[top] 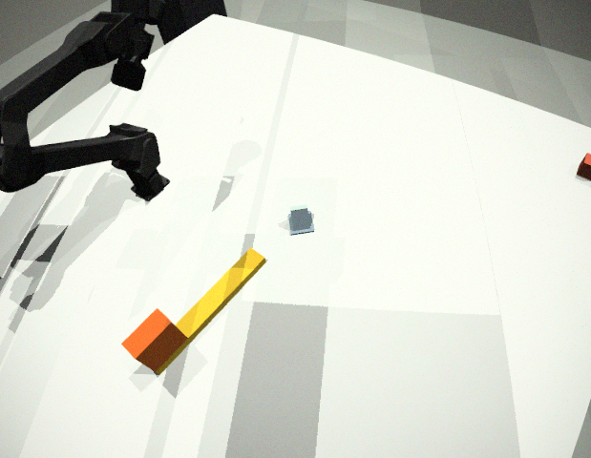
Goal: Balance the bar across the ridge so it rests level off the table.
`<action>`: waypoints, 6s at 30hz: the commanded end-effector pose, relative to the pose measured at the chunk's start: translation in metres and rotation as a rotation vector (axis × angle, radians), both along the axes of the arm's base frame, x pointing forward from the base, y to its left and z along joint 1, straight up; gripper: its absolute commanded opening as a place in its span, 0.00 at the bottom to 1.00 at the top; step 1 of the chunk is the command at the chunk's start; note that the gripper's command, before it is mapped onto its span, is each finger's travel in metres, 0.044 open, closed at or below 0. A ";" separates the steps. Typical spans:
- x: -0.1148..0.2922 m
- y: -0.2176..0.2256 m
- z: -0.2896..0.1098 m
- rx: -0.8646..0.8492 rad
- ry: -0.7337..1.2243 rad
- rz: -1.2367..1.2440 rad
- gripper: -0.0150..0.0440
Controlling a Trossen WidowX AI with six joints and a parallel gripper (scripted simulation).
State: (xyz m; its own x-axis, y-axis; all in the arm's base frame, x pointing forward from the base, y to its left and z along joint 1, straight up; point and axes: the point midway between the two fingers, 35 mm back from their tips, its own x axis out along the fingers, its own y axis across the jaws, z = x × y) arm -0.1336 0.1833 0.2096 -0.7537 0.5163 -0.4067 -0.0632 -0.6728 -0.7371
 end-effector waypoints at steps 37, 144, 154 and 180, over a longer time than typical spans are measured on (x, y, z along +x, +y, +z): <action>0.143 0.069 0.011 -0.165 -0.193 -0.586 0.79; 0.448 -0.287 -0.016 -1.229 -0.079 -1.727 0.79; 0.436 -0.329 -0.019 -1.320 -0.017 -1.736 0.79; 0.440 -0.331 -0.133 -1.320 -0.017 -1.736 0.79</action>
State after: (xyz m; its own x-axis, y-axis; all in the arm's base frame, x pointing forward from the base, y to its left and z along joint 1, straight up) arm 0.3070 -0.1472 0.0811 0.0289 -0.0099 -0.9995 -0.9979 0.0576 -0.0294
